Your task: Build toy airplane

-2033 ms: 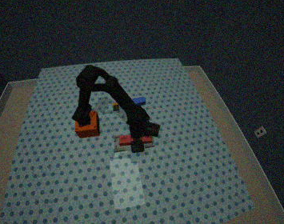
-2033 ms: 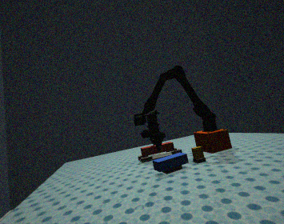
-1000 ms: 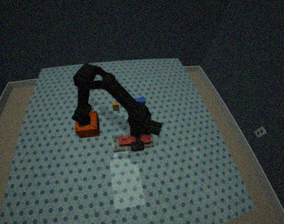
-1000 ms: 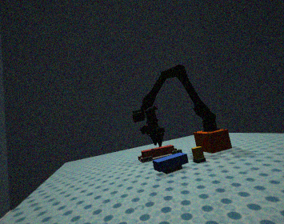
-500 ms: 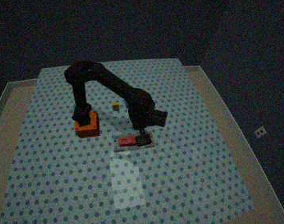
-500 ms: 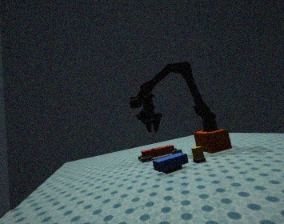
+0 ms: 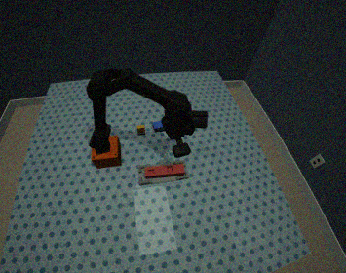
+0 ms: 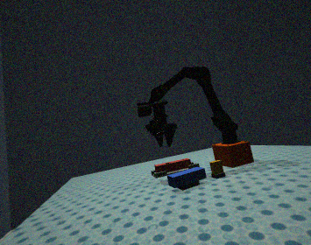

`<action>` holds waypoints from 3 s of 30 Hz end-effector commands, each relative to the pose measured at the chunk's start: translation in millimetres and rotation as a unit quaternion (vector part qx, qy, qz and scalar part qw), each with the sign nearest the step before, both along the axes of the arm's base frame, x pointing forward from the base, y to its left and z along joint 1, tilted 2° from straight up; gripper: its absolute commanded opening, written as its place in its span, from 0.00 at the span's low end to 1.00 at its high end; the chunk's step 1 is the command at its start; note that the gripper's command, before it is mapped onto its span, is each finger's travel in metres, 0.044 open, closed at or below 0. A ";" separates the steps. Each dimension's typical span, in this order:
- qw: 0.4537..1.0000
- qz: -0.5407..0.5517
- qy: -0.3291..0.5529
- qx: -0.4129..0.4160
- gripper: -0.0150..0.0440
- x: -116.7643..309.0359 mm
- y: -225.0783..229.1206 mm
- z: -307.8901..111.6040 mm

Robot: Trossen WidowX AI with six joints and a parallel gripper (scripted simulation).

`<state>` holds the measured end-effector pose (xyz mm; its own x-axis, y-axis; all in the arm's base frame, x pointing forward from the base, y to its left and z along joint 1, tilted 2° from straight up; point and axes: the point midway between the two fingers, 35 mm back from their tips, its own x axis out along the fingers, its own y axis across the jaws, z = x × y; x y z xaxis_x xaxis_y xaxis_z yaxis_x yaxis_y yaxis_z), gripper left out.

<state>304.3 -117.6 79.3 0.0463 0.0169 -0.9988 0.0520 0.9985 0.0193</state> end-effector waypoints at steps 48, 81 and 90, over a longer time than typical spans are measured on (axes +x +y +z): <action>1.000 0.002 0.004 0.012 1.00 41.0 193.7 -82.6; 1.000 0.002 0.004 0.012 0.43 40.9 194.4 -104.5; 1.000 0.007 0.005 0.013 0.25 41.8 194.2 -90.0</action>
